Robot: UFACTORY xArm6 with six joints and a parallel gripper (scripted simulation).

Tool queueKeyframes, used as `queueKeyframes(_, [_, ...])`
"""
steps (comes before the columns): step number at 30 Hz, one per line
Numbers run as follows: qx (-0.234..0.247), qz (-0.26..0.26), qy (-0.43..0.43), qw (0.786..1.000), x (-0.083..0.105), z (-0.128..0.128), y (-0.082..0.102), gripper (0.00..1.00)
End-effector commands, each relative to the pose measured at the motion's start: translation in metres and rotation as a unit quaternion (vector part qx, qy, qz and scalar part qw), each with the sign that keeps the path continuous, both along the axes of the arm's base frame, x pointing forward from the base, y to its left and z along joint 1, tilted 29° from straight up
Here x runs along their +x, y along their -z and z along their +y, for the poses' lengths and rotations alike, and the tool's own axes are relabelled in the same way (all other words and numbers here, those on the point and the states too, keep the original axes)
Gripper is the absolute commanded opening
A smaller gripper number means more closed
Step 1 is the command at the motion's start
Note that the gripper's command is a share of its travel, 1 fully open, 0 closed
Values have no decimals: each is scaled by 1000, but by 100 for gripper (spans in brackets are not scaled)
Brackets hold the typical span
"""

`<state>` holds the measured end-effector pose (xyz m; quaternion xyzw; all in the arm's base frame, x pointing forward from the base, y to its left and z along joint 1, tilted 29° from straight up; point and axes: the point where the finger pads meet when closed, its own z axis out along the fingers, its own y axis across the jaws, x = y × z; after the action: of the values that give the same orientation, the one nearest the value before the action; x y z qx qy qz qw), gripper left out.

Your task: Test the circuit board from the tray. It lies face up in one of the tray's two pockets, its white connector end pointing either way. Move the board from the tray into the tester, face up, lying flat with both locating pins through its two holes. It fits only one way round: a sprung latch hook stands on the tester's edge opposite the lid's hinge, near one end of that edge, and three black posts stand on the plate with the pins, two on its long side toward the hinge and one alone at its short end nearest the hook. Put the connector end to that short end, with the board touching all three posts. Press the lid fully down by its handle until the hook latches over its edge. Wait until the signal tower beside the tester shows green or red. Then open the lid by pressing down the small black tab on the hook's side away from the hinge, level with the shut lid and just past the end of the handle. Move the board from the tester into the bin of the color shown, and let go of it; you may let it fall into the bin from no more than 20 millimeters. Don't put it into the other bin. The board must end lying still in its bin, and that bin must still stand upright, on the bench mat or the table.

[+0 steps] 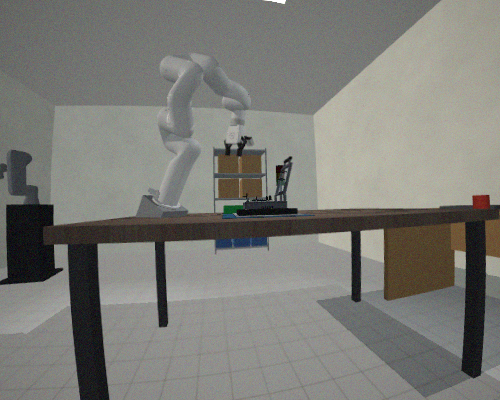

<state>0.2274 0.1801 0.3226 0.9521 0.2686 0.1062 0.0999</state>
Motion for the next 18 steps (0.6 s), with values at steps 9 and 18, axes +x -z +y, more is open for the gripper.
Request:
queueKeyframes(9, [-24, 1, -87, 996, 26, -56, -26, 100])
queueKeyframes(18, [-49, -1, -139, 989, 33, -96, -42, 100])
